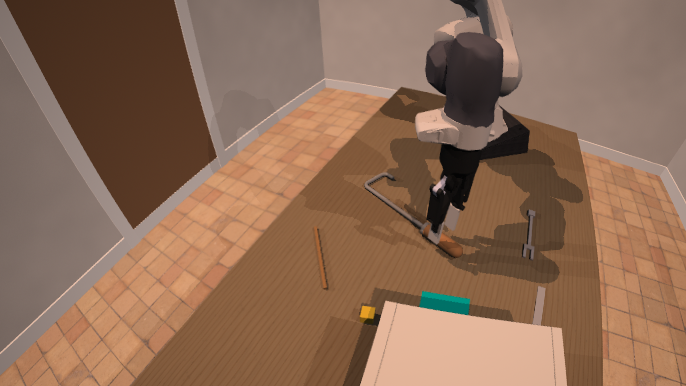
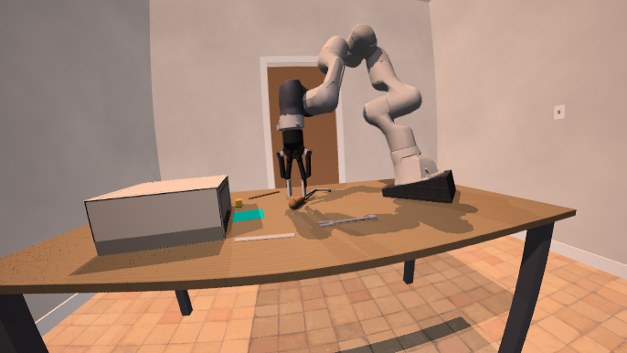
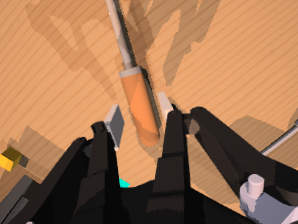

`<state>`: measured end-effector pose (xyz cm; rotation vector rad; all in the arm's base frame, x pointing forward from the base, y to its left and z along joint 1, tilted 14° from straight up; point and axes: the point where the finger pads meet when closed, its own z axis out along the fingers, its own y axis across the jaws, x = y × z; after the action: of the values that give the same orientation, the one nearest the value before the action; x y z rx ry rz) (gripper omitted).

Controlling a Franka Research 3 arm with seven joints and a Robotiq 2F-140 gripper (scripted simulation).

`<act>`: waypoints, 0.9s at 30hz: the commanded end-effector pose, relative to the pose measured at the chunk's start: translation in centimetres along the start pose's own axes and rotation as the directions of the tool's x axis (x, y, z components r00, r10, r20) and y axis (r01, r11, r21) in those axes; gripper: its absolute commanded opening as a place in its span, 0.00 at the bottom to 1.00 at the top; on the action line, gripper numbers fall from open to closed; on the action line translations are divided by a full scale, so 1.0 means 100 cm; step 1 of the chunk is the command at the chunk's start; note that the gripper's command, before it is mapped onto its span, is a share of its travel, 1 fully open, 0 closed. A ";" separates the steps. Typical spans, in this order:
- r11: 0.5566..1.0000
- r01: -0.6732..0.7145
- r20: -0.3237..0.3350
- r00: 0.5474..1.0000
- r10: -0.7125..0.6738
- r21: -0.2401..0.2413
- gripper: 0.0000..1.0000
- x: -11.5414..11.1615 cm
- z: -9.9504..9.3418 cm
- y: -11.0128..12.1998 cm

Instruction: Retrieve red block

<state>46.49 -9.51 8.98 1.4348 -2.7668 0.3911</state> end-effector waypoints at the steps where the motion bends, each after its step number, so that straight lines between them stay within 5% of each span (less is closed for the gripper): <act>1: 1.000 0.006 0.008 1.000 -0.006 0.002 0.34 -0.003 0.004 0.000; 27: 1.000 0.006 0.008 1.000 -0.006 0.002 0.34 -0.003 0.030 0.000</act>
<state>46.78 -10.04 6.24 1.4274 -2.7702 0.3908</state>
